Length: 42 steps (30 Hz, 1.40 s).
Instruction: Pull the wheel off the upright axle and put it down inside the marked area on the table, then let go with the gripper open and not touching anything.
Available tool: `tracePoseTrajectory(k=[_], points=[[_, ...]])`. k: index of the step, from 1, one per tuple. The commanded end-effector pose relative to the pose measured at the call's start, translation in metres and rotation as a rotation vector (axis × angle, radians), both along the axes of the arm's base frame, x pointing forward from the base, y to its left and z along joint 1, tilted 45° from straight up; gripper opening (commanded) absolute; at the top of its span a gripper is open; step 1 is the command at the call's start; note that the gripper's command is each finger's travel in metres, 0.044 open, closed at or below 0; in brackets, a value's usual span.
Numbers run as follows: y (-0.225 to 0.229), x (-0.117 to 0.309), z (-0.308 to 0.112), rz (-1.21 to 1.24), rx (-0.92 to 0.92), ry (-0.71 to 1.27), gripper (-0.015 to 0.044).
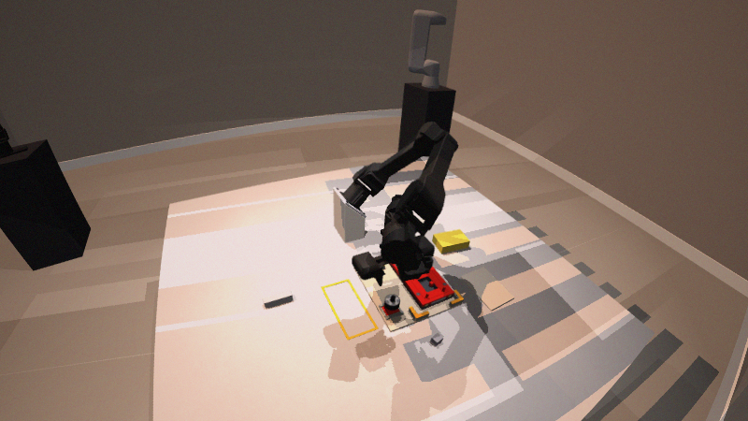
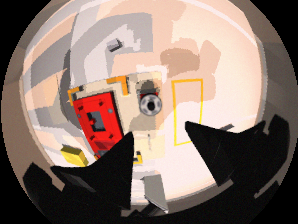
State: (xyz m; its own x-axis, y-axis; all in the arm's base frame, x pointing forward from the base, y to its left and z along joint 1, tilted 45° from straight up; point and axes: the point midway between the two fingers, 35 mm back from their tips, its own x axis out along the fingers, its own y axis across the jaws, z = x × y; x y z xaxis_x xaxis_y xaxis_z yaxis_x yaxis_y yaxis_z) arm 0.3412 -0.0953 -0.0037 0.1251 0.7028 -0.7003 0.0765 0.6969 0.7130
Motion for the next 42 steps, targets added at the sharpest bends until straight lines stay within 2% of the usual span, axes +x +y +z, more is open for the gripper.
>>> tracePoseTrajectory(k=[1,9,19,24,27,37,42], points=[[-0.005,0.004,-0.005,-0.005,-0.018,0.011,0.0300],[0.004,0.011,0.001,-0.005,-0.018,0.010,0.0300],[0.053,0.020,-0.049,-0.005,-0.015,0.009,0.0300],[0.054,0.020,-0.051,-0.005,-0.014,0.009,0.0300],[0.054,0.019,-0.048,0.012,-0.020,0.012,0.0221],[0.054,0.019,-0.048,0.012,-0.020,0.012,0.0155],[0.054,0.019,-0.047,0.012,-0.019,0.012,0.0023]])
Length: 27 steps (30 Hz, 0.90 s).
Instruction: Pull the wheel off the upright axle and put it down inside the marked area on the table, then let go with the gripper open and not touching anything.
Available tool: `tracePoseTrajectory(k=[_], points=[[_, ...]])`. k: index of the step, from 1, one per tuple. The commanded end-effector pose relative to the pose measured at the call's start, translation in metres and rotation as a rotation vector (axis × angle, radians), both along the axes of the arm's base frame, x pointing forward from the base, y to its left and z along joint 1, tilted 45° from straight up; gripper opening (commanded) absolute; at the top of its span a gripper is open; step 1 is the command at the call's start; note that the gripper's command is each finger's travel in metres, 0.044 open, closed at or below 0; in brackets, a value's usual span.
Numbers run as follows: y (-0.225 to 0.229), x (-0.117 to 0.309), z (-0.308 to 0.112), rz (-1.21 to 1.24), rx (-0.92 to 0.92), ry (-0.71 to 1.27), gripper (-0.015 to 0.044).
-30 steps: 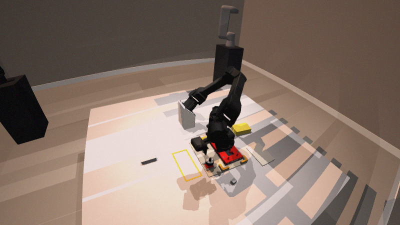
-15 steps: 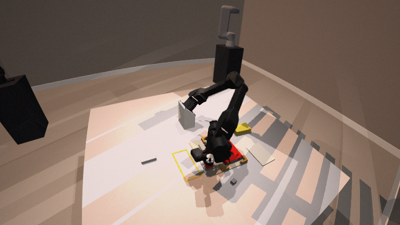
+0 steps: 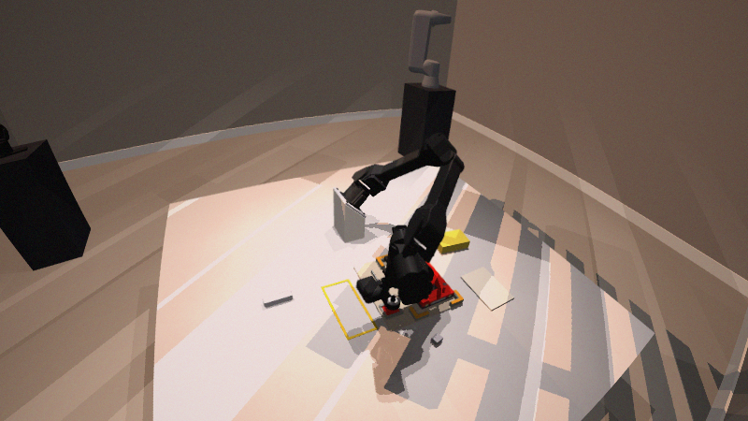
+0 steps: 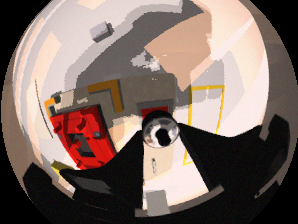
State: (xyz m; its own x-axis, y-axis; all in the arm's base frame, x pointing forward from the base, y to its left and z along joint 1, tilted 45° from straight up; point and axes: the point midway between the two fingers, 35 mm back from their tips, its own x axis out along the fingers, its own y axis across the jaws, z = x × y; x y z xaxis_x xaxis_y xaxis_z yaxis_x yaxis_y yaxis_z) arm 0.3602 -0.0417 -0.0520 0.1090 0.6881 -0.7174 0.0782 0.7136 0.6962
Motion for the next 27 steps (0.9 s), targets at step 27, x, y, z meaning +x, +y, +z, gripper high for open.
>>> tracePoseTrajectory(k=[27], points=[[-0.0064,-0.0009,0.0073,-0.003,0.003,-0.001,0.0000]])
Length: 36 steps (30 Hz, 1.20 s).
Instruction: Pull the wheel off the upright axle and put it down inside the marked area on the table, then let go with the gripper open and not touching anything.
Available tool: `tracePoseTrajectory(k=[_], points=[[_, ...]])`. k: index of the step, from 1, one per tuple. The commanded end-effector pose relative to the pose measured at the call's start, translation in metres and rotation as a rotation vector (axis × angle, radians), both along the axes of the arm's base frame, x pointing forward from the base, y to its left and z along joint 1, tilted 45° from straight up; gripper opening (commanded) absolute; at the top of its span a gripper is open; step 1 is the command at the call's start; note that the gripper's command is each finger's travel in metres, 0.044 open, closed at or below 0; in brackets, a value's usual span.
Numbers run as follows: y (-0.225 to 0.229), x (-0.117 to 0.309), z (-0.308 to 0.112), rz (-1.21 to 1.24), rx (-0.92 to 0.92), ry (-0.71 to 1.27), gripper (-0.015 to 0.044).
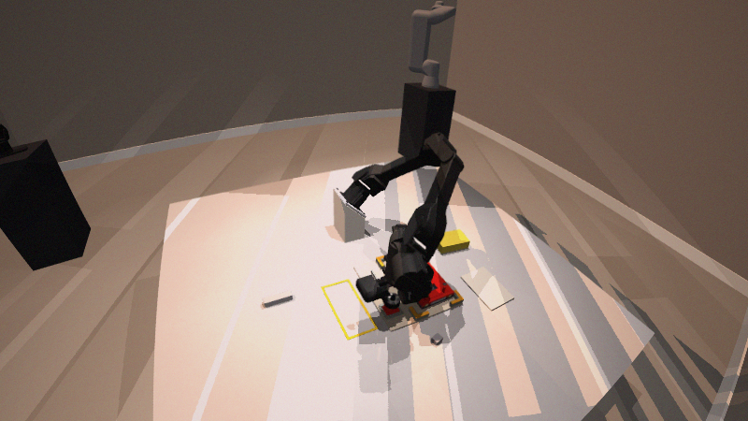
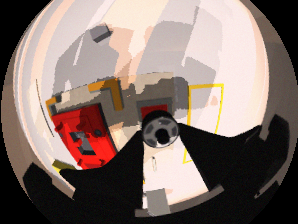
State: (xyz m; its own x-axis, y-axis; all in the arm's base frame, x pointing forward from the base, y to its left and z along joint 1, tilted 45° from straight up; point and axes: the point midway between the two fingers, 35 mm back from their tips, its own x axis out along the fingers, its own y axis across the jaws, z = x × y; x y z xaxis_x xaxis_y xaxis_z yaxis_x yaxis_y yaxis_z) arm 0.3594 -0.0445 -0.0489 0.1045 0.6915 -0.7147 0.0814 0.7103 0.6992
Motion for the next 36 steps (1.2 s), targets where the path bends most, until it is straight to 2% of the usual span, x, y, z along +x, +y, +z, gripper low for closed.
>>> tracePoseTrajectory(k=[1,36], points=[[-0.0039,-0.0001,0.0045,-0.004,-0.001,-0.007,0.0000],[-0.0123,-0.0014,0.0124,-0.009,0.000,-0.007,0.0000]])
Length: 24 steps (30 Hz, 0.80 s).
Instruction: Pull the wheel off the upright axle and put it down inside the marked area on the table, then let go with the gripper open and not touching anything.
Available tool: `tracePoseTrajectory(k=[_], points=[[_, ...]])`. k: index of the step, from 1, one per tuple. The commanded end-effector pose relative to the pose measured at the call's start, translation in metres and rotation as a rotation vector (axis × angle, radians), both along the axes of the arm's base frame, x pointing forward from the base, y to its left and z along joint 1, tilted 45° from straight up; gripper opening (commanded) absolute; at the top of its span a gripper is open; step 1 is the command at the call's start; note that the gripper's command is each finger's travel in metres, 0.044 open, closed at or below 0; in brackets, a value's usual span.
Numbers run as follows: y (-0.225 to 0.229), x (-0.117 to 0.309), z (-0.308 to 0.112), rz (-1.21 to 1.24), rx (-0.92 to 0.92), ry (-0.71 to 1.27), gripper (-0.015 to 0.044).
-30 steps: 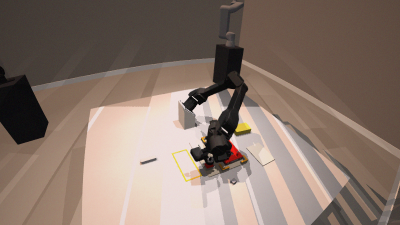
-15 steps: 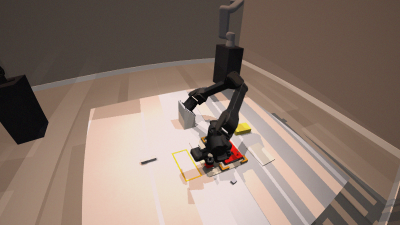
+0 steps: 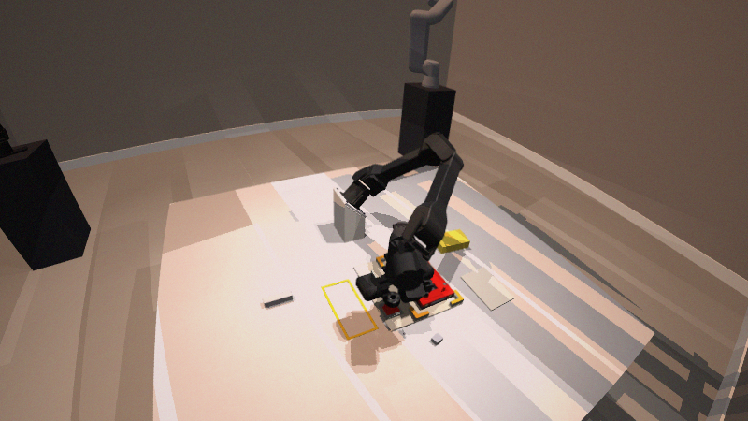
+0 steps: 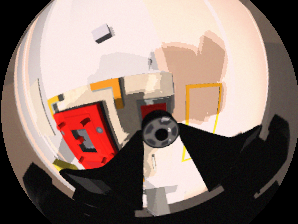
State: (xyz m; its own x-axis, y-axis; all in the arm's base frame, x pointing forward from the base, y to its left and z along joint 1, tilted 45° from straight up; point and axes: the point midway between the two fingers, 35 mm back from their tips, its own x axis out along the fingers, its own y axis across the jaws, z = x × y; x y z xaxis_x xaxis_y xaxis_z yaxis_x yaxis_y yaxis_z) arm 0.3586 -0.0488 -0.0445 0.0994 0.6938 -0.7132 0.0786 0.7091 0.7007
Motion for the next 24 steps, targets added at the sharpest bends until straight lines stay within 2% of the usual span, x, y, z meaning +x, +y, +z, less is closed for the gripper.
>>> tracePoseTrajectory(k=[1,24], points=[[-0.0082,-0.0006,0.0082,-0.015,-0.003,-0.009,0.0000],[-0.0136,-0.0016,0.0135,-0.018,-0.002,-0.009,0.0000]])
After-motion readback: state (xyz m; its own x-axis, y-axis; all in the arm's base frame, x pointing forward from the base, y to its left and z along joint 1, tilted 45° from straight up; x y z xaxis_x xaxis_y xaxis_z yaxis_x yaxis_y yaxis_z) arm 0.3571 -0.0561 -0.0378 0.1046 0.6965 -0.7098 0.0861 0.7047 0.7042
